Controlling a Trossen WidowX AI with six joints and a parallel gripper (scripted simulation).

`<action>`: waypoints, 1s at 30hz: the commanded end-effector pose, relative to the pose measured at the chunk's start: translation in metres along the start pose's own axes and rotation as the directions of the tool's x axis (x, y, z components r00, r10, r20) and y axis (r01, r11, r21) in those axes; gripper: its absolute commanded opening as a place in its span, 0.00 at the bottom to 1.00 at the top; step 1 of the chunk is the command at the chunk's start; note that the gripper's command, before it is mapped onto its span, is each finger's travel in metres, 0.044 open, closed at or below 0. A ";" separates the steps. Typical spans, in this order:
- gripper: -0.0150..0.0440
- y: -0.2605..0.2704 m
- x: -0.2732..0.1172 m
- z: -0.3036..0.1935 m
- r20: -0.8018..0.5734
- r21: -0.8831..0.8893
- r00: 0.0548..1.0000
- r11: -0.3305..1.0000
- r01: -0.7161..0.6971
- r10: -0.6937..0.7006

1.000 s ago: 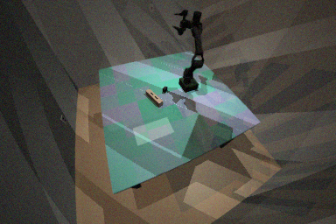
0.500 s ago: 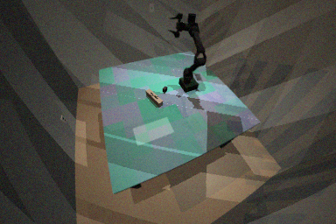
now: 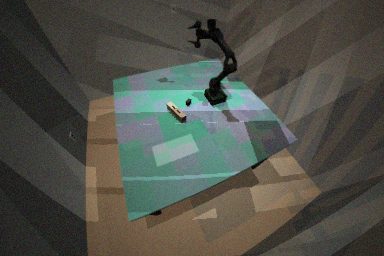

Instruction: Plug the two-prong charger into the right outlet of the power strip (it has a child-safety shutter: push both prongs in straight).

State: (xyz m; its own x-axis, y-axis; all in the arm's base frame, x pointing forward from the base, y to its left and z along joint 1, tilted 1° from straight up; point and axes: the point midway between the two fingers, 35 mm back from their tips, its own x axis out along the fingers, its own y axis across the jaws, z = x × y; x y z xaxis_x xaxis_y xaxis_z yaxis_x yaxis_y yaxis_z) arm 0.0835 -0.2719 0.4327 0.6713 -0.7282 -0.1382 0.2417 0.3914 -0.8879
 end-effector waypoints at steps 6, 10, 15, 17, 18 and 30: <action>1.00 0.033 0.029 -0.007 0.007 0.111 0.994 0.988 -0.111 0.111; 1.00 0.049 0.040 -0.007 0.012 0.142 0.987 0.976 -0.162 0.162; 1.00 0.070 0.052 -0.006 0.017 0.175 0.974 0.958 -0.227 0.228; 1.00 0.079 0.057 -0.006 0.019 0.186 0.967 0.949 -0.254 0.255; 1.00 0.083 0.059 -0.005 0.020 0.194 0.963 0.944 -0.267 0.268; 1.00 0.138 0.084 0.001 0.022 0.264 0.905 0.870 -0.416 0.426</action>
State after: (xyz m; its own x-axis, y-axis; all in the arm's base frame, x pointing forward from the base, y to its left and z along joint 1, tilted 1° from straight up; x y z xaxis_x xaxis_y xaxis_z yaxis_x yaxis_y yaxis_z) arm 0.1652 -0.2797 0.3159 0.7315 -0.5121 -0.4501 0.1344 0.7555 -0.6412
